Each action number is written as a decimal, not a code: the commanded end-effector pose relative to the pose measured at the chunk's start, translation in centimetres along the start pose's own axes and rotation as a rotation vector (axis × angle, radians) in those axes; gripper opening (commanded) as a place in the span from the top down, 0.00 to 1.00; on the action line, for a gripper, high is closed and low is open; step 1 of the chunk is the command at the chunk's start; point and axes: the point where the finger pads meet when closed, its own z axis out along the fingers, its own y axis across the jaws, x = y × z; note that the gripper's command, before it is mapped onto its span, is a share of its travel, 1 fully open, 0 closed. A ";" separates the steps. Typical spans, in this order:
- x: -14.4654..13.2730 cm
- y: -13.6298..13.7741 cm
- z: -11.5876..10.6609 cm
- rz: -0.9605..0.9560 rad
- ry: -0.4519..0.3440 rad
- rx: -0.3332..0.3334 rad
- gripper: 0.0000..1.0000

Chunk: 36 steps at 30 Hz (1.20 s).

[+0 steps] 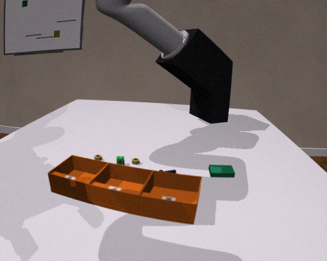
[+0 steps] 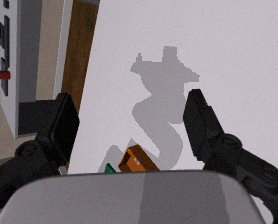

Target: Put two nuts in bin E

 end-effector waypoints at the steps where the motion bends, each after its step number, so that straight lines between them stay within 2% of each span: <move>1: 0.2 -0.1 -0.1 -0.002 0.003 0.000 0.00; 17: 0.2 -0.1 -0.1 -0.002 0.003 0.000 0.00; 18: -0.2 0.5 0.3 -0.002 0.003 0.000 0.93; 22: -1.6 2.8 2.0 -0.002 0.003 -0.001 0.93; 24: -1.6 2.8 2.0 -0.002 0.003 -0.001 0.93; 25: -2.3 2.4 2.0 0.006 -0.019 -0.045 0.93; 27: -2.8 0.9 2.5 0.024 -0.057 0.014 0.93; 30: -3.0 0.4 2.6 0.024 -0.057 0.014 0.93; 31: -3.5 -0.3 2.9 0.042 -0.103 0.022 0.93; 32: -4.0 -0.9 3.1 0.047 -0.115 0.024 0.93; 36: -4.6 -1.7 3.4 0.047 -0.115 0.024 0.93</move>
